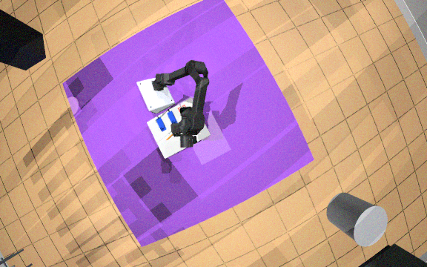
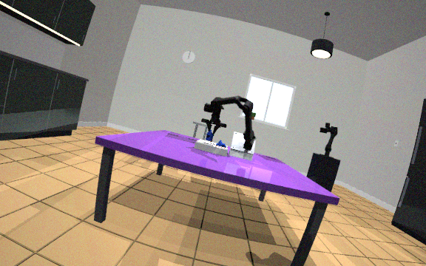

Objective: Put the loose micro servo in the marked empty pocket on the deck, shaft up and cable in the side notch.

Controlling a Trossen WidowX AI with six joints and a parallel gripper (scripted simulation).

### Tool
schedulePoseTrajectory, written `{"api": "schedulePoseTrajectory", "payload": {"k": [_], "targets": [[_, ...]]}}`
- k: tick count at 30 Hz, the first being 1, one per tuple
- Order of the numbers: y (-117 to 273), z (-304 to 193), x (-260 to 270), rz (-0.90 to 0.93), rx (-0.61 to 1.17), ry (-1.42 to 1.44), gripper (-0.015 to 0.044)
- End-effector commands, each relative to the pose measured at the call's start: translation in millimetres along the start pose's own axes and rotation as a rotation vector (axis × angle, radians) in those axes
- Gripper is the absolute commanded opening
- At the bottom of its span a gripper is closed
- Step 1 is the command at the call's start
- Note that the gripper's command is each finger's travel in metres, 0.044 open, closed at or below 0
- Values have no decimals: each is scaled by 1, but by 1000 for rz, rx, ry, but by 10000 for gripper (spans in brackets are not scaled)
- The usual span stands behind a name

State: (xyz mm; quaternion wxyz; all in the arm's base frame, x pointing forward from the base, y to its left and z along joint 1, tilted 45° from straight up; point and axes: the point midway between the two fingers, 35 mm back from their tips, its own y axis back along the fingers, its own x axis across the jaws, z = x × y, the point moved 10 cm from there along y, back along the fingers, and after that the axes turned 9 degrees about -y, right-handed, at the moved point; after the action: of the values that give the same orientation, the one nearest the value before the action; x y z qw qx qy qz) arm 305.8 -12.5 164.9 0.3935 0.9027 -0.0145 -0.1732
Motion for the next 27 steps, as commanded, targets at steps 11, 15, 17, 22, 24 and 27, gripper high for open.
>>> {"api": "schedulePoseTrajectory", "payload": {"k": [11,15,17,22,24,27], "targets": [[1,0,0,0,4,-480,0],[1,0,0,-1,4,-616,0],[1,0,0,-1,4,-685,0],[1,0,0,-1,4,-856,0],[1,0,0,-1,4,-925,0],[1,0,0,-1,4,-1027,0]]}}
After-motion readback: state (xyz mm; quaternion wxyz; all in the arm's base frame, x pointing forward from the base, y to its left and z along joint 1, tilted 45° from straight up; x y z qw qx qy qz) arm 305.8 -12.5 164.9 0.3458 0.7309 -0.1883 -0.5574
